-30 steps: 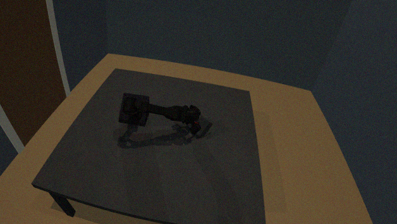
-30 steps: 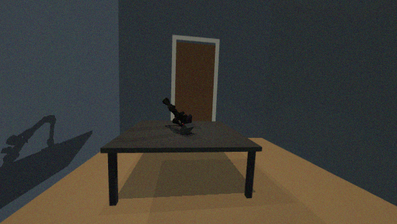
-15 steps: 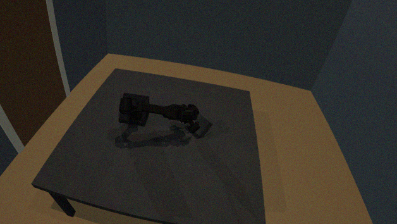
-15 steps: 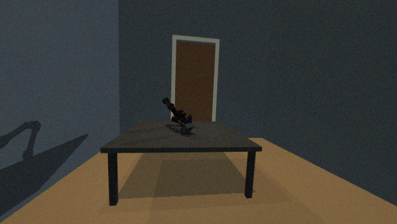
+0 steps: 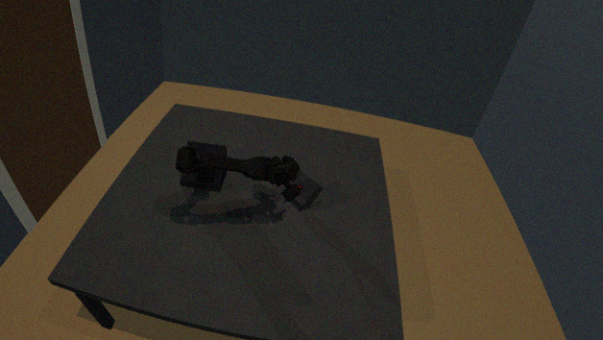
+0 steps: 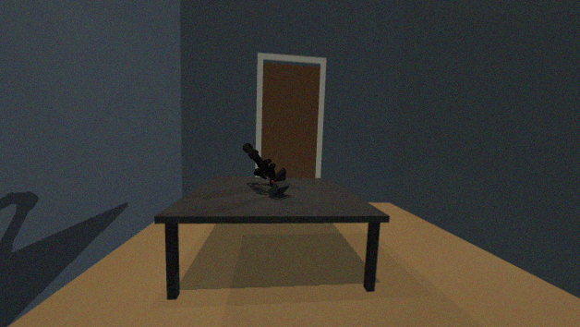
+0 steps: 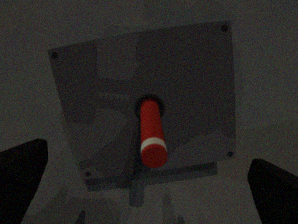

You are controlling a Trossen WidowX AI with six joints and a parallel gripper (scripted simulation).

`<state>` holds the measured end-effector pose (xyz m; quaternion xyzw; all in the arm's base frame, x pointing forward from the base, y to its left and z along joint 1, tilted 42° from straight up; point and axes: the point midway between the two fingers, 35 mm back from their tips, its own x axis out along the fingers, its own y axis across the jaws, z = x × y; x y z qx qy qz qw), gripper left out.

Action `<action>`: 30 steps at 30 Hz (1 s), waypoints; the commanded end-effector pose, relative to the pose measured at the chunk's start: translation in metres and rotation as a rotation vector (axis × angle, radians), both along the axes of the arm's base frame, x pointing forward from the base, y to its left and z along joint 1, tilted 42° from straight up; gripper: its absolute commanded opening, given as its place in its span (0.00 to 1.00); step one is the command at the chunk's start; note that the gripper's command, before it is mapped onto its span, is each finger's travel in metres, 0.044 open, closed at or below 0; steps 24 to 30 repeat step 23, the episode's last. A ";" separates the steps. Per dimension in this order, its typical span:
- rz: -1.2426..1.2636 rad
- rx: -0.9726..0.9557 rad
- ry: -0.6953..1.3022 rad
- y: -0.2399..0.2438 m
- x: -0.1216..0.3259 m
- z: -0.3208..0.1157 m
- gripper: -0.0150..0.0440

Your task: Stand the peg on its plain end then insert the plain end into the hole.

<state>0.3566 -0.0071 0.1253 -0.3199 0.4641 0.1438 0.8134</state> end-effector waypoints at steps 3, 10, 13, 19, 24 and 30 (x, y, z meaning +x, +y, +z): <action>-0.005 0.000 -0.008 0.000 -0.005 0.012 1.00; -0.004 0.000 -0.006 0.002 -0.013 0.021 1.00; -0.004 0.000 -0.005 0.002 -0.015 0.023 1.00; -0.004 0.001 -0.004 0.003 -0.021 0.031 1.00; -0.004 0.001 -0.004 0.004 -0.022 0.034 1.00; -0.004 0.001 -0.004 0.004 -0.022 0.034 1.00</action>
